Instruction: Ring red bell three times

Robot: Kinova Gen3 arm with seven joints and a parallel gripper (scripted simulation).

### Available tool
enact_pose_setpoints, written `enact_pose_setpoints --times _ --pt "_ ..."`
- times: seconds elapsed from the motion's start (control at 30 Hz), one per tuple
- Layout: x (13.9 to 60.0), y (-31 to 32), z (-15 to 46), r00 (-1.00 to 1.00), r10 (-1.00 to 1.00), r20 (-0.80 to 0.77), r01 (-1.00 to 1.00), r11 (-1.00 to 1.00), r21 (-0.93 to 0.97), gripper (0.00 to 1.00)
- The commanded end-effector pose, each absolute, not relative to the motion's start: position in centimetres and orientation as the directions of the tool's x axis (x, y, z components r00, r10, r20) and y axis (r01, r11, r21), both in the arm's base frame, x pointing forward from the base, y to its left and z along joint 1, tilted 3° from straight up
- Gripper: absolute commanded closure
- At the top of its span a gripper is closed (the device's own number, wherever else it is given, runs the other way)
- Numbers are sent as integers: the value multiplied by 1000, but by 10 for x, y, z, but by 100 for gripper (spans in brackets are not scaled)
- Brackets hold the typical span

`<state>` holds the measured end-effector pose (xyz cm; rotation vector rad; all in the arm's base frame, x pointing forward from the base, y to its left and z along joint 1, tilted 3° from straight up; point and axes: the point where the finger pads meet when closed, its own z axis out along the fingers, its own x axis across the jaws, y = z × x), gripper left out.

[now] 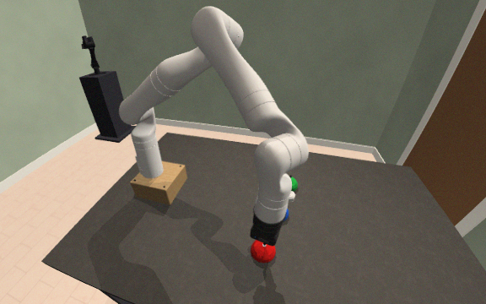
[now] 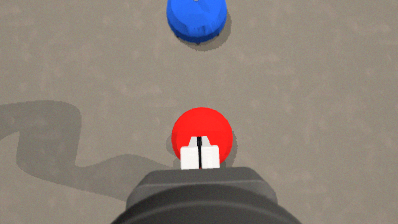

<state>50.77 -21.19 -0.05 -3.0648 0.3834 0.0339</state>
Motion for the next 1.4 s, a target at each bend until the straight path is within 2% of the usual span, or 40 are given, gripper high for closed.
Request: enact_pose_setpoints --times 0.0,0.6,1.37 --pt "511 -213 11 969 -245 -17 -245 -968 -49 83" --pt "512 -215 48 969 -245 -17 -245 -968 -49 83" --pt "512 -215 52 969 -245 -17 -245 -968 -49 83"
